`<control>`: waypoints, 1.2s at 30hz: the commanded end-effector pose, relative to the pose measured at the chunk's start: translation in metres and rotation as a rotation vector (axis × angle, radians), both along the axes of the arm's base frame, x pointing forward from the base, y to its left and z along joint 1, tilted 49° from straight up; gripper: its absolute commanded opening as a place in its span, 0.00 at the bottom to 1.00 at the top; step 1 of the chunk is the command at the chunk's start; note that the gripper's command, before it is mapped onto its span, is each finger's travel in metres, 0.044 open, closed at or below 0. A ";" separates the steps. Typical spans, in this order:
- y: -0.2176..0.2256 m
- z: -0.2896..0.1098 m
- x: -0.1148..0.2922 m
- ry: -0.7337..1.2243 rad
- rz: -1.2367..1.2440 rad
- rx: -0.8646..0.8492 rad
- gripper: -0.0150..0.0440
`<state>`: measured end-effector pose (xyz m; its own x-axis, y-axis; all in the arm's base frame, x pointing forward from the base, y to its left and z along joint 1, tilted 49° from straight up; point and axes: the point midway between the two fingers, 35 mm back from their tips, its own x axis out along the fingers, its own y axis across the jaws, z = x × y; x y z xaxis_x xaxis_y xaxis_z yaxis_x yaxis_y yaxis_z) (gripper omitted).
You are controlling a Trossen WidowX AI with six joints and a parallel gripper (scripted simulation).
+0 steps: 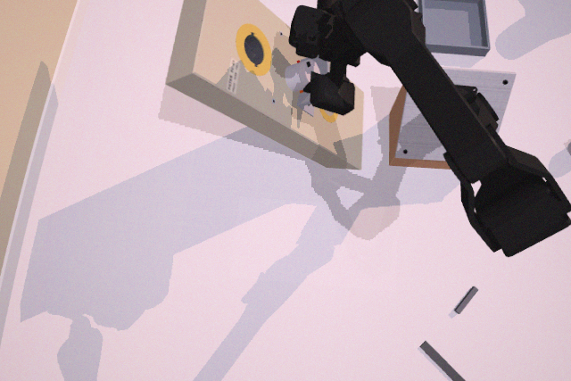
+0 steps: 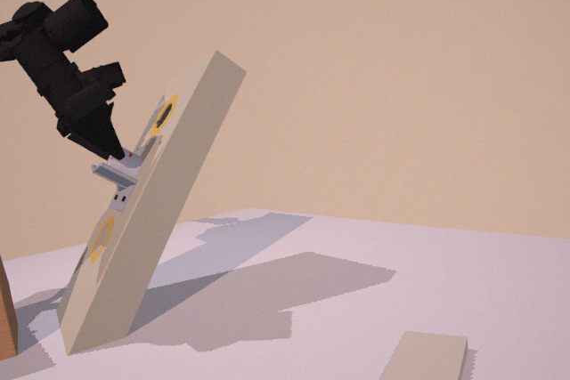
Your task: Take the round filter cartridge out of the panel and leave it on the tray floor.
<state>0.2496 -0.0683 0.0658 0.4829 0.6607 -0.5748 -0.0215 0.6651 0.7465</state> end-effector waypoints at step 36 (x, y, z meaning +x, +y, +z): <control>-0.040 0.030 0.002 0.009 -0.003 -0.009 0.25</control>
<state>0.2573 -0.0938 0.0862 0.4764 0.6608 -0.5800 -0.0117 0.6644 0.7473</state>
